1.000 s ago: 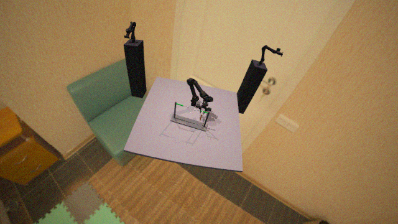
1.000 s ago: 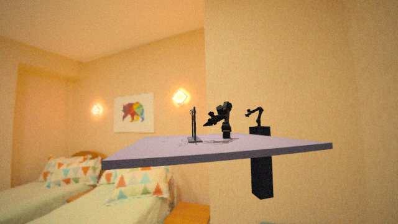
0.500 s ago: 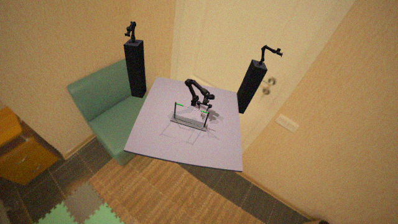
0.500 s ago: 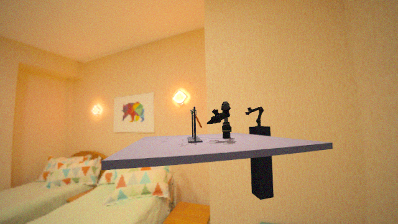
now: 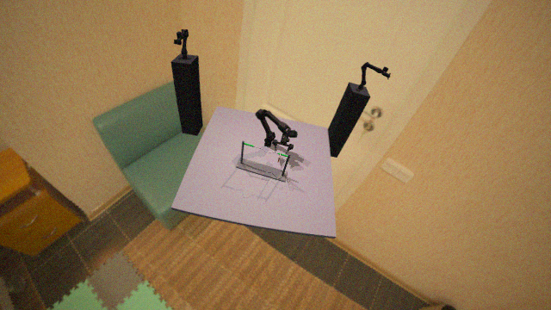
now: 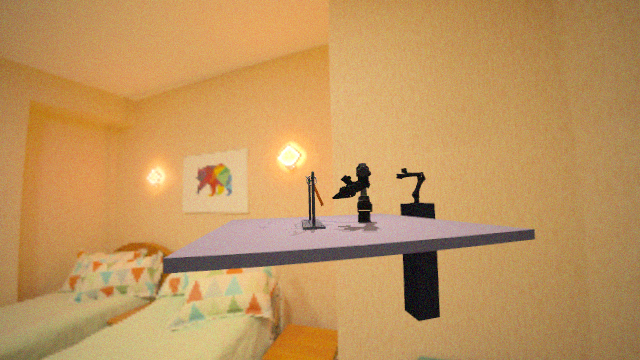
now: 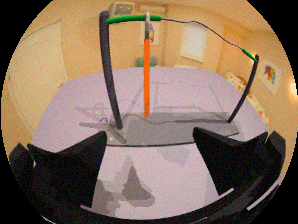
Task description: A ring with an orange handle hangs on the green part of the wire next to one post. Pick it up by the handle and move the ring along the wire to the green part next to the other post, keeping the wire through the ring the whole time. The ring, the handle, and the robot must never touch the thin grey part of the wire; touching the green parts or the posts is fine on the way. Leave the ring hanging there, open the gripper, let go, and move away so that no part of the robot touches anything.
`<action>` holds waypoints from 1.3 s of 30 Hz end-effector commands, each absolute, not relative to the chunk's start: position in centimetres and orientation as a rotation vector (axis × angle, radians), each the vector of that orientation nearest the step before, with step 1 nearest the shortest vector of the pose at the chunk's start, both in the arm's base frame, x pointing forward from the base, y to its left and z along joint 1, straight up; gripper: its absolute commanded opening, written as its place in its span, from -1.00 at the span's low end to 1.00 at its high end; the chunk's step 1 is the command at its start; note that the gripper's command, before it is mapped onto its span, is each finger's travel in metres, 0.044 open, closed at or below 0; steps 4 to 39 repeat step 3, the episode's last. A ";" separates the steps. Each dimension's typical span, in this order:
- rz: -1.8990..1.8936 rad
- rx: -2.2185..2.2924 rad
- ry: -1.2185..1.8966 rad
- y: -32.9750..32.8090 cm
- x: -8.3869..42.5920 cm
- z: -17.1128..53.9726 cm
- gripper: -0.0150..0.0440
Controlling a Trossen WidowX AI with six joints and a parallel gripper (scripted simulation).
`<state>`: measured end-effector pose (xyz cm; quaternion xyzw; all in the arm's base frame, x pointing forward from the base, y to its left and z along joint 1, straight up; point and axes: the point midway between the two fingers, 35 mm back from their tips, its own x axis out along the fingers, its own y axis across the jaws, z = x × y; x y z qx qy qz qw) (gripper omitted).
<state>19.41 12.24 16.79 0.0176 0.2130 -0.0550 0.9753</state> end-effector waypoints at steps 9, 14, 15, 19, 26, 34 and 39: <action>-0.114 0.040 0.427 12.2 19.4 16.8 1.00; -0.114 0.040 0.427 12.2 19.4 16.8 1.00; -0.114 0.040 0.427 12.2 19.4 16.8 1.00; -0.114 0.040 0.427 12.2 19.4 16.8 1.00; -0.114 0.040 0.427 12.2 19.4 16.8 1.00; -0.114 0.040 0.427 12.2 19.4 16.8 1.00; -0.114 0.040 0.427 12.2 19.4 16.8 1.00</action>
